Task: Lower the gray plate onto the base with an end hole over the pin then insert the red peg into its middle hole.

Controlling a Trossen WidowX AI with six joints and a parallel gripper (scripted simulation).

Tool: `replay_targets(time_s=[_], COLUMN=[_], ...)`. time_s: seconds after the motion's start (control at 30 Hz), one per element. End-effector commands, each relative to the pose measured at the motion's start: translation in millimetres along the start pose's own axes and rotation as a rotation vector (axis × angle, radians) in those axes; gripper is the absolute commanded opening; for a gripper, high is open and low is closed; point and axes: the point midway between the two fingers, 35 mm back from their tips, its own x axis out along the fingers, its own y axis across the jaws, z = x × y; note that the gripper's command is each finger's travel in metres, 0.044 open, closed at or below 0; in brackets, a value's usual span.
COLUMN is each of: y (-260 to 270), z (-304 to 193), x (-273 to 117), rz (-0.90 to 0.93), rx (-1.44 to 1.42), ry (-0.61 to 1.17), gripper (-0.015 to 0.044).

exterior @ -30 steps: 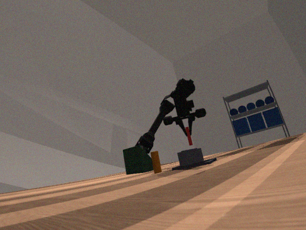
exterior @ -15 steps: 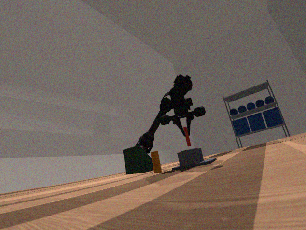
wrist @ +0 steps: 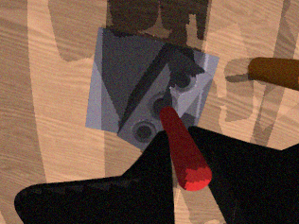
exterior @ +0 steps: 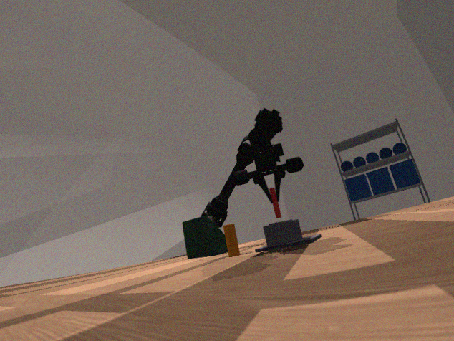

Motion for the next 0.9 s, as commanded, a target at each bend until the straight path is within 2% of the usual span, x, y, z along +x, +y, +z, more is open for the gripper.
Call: replay_targets(time_s=[0.0,0.87], y=[0.8,0.5], z=[1.8,0.4], x=[-1.3,-0.5], rz=[-0.002,0.001], rx=[-0.009,-0.002], ry=[-0.009,-0.002], gripper=[0.0000,0.0000])
